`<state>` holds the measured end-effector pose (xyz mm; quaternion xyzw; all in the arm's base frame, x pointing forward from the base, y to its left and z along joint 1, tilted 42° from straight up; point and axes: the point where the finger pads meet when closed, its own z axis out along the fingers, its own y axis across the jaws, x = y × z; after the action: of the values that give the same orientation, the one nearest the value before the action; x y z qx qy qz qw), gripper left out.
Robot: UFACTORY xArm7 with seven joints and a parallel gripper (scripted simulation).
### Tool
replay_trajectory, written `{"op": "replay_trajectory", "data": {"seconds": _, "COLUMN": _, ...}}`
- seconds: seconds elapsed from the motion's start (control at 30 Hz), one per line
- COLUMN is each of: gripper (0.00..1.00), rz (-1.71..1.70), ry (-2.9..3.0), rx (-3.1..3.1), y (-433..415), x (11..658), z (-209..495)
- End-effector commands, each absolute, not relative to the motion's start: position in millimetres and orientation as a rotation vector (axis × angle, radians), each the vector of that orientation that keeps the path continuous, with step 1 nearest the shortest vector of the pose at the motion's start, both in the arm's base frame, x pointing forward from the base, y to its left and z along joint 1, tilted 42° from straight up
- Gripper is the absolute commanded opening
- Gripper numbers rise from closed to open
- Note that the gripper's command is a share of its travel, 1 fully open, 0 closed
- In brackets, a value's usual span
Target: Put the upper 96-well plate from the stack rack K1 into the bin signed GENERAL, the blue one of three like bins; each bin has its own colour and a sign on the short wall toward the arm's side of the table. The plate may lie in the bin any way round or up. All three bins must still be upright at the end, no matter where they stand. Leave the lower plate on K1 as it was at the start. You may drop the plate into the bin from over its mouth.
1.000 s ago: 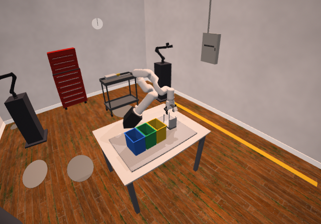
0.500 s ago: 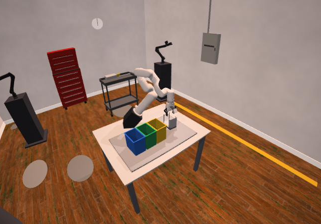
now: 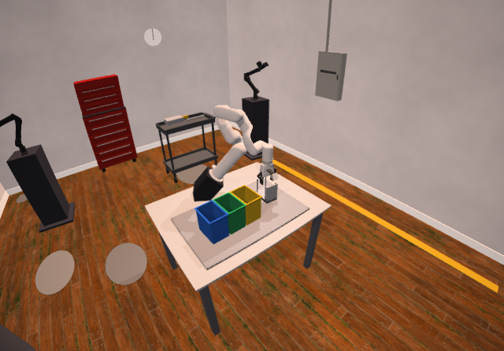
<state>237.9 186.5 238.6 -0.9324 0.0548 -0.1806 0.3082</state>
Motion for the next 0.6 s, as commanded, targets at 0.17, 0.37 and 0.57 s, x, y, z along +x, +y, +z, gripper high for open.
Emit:
{"op": "replay_trajectory", "data": {"seconds": 0.17, "gripper": 1.00, "rz": -0.481, "ry": 0.145, "rx": -2.462, "y": 195.1, "x": 244.7, "z": 230.1}}
{"op": "replay_trajectory", "data": {"seconds": 0.37, "gripper": 1.00, "rz": -0.481, "ry": 0.145, "rx": -2.462, "y": 200.7, "x": 248.4, "z": 222.6}}
{"op": "replay_trajectory", "data": {"seconds": 0.57, "gripper": 1.00, "rz": -0.481, "ry": 0.145, "rx": -2.462, "y": 204.4, "x": 250.9, "z": 217.6}}
